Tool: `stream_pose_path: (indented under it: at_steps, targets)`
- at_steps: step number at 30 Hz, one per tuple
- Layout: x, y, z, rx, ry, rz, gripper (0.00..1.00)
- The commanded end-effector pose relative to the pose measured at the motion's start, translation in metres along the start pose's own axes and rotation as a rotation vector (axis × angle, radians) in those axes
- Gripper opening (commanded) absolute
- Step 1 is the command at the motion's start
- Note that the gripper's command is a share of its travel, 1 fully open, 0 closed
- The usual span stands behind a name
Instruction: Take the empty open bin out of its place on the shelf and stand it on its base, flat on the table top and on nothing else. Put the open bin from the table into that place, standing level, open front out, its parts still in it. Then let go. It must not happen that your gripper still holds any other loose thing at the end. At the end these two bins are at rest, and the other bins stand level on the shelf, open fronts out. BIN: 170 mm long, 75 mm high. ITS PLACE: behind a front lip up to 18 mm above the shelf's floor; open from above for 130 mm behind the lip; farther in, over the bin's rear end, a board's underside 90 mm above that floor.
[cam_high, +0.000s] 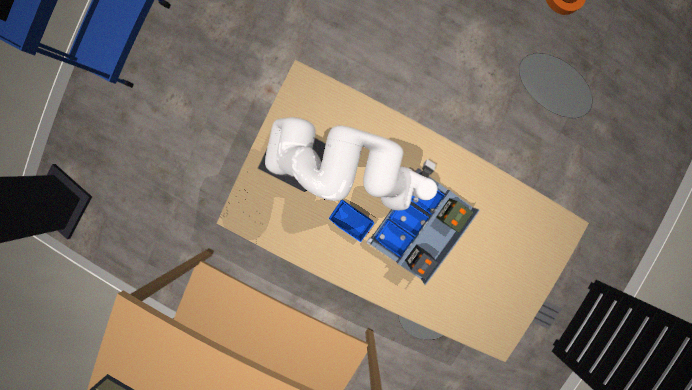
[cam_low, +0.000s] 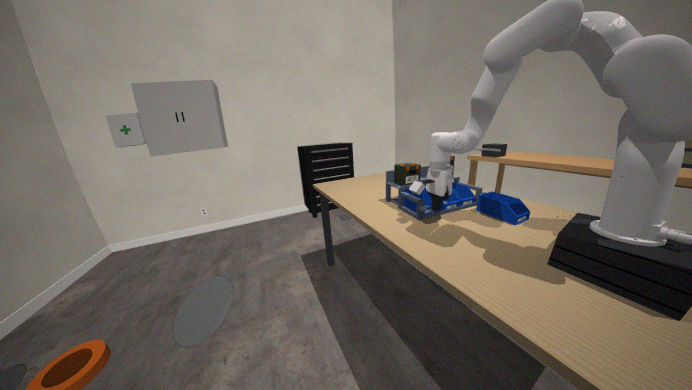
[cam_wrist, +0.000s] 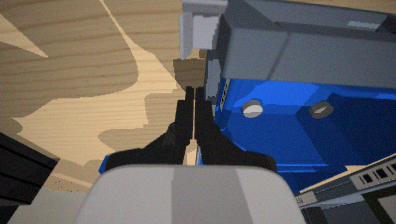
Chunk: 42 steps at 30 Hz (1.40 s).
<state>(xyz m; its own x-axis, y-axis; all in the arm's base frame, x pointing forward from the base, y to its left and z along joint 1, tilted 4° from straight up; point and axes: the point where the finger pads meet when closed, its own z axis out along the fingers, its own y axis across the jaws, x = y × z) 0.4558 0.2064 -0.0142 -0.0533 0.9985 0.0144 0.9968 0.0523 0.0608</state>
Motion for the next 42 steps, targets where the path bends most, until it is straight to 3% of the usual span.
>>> stream_pose_path:
  at_steps: [1,12,22,42]
  targets:
    - [0.001,-0.002,-0.005,-0.004,0.002,0.000,0.00]
    - [0.001,-0.004,-0.010,-0.004,0.002,0.000,0.00]
    - [0.001,-0.004,-0.065,-0.004,0.002,0.000,0.00]
    - [0.001,-0.004,-0.067,-0.004,0.002,0.000,0.00]
